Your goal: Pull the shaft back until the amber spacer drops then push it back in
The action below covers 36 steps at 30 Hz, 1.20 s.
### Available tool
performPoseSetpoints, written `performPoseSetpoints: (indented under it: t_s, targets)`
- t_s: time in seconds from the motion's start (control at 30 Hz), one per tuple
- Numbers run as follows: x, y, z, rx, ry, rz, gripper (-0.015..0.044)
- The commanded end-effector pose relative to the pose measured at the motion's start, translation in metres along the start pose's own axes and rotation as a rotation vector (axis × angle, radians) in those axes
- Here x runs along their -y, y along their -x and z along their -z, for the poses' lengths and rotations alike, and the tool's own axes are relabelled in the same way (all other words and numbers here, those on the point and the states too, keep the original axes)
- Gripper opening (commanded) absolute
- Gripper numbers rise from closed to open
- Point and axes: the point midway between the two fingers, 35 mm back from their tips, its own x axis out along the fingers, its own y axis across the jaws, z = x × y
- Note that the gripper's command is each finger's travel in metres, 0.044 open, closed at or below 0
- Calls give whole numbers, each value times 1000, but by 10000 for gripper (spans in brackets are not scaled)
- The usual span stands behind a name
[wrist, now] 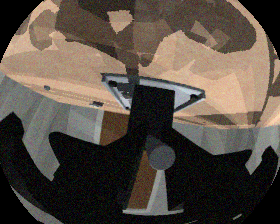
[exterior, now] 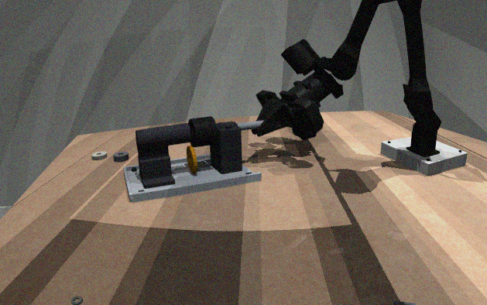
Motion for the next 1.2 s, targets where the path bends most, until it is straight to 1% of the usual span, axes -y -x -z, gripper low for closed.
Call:
performPoseSetpoints:
  t_s: [0.0, 1.17]
  targets:
    - [0, -2, 1, 0, -3, 3, 0]
    - [0, -14, 8, -1, -3, 3, 0]
